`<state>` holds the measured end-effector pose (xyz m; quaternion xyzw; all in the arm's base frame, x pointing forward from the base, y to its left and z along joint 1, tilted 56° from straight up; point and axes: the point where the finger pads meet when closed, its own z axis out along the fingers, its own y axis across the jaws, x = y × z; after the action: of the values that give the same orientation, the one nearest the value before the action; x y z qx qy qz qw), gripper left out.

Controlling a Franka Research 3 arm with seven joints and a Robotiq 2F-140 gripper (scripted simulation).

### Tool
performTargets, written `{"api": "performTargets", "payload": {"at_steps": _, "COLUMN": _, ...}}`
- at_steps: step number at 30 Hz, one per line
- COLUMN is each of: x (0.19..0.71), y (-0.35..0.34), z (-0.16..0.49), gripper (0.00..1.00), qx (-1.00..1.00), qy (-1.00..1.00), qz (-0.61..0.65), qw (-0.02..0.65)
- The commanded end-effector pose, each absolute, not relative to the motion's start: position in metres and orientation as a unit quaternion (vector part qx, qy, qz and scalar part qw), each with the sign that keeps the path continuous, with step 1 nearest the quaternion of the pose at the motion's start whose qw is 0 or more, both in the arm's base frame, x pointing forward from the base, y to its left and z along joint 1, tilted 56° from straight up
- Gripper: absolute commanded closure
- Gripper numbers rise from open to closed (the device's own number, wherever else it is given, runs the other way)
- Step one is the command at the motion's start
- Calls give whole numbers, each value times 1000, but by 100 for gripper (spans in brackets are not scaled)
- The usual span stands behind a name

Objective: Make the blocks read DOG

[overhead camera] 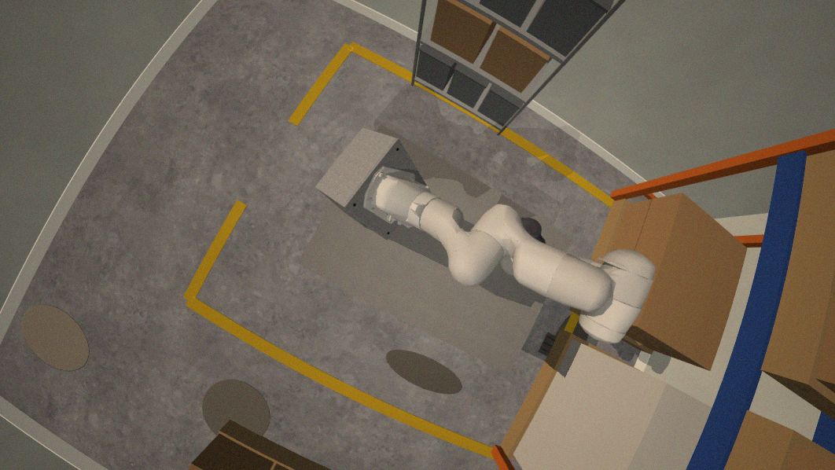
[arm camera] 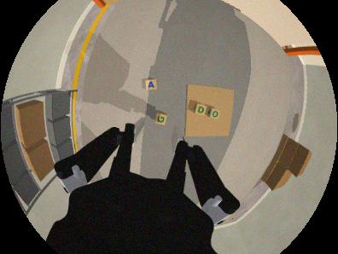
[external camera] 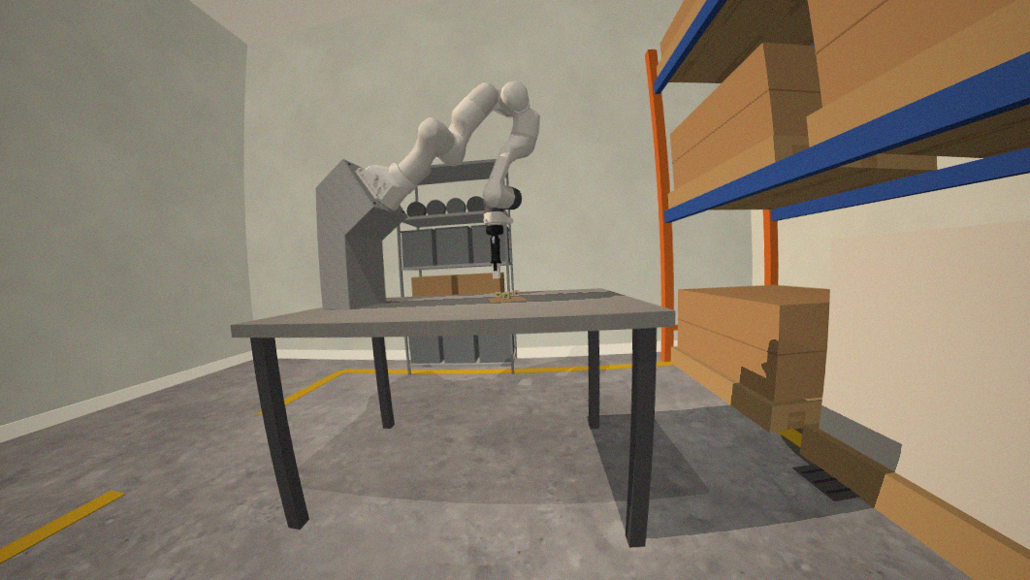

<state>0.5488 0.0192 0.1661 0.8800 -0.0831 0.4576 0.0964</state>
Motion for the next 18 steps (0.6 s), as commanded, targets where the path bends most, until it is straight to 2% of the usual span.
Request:
{"api": "performTargets", "payload": {"at_steps": 1, "x": 552, "y": 18, "z": 167, "gripper": 63, "qx": 879, "qy": -80, "qz": 459, "qw": 99}}
{"api": "performTargets", "payload": {"at_steps": 18, "x": 569, "y": 13, "z": 155, "gripper": 63, "qx": 879, "qy": -80, "qz": 459, "qw": 99}}
